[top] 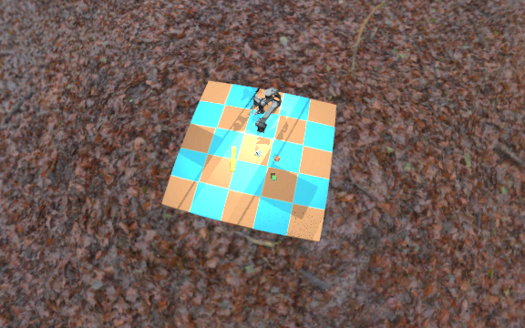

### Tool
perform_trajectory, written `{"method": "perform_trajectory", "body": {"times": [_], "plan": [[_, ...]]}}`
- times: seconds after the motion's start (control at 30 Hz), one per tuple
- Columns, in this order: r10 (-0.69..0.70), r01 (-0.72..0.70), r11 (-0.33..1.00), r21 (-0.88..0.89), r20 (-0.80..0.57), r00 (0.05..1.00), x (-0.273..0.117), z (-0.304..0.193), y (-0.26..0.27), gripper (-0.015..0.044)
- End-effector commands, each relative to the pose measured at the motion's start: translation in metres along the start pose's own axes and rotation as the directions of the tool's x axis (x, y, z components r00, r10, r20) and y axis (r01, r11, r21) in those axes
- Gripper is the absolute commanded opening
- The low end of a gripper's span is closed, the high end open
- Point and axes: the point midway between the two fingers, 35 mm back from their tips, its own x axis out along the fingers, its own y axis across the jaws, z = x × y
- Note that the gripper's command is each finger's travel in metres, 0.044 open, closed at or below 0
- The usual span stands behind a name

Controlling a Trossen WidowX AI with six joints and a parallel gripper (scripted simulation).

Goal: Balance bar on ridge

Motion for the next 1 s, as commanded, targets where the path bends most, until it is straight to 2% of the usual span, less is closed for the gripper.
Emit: {"method": "perform_trajectory", "body": {"times": [0.0, 0.07, 0.1, 0.5, 0.97], "plan": [[-0.002, 0.002, 1.0, -0.004, 0.0, 1.0, 0.0, 0.0, 0.0, 0.0374], [-0.015, 0.015, 0.999, -0.034, 0.0, 1.0, 0.003, -0.002, 0.002, 0.0321], [-0.025, 0.025, 0.998, -0.057, 0.0, 1.0, 0.005, -0.003, 0.003, 0.0315], [-0.148, 0.142, 0.935, -0.324, 0.007, 0.989, 0.029, -0.018, 0.017, 0.0315], [-0.291, 0.247, 0.767, -0.593, 0.021, 0.956, 0.064, -0.035, 0.026, 0.0315]]}}
